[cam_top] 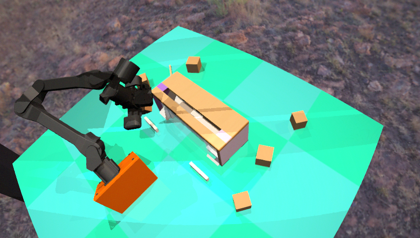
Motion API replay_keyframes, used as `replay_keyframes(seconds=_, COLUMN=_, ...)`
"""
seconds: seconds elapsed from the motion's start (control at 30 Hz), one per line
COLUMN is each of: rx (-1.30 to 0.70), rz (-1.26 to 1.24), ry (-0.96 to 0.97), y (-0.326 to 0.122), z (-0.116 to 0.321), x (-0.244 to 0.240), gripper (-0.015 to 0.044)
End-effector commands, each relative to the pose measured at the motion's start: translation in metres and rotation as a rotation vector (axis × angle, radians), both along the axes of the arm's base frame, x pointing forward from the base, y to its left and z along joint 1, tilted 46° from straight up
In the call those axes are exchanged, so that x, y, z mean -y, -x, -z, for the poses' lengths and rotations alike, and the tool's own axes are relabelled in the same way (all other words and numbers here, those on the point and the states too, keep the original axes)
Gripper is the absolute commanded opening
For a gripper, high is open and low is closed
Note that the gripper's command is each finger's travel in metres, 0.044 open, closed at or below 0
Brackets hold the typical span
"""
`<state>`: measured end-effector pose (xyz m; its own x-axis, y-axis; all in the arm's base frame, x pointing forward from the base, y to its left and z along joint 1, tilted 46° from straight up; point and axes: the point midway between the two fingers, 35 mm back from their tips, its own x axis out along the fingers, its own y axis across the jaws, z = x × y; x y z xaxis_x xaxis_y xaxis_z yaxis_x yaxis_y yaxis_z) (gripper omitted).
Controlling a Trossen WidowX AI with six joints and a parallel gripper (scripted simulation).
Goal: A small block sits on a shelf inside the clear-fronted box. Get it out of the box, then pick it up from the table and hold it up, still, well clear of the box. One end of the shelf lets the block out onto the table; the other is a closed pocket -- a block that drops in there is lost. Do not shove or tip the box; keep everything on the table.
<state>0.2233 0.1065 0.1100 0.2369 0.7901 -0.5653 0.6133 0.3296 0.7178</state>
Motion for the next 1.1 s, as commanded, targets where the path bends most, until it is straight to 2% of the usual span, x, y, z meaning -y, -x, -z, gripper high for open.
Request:
replay_keyframes(seconds=0.0, rx=-0.097, rz=0.076, ry=-0.046, y=0.001, z=-0.004, x=0.002, gripper=0.0)
replay_keyframes(seconds=1.07, rx=-1.132, rz=0.761, ry=-0.468, y=0.009, z=-0.021, x=0.021, gripper=0.0)
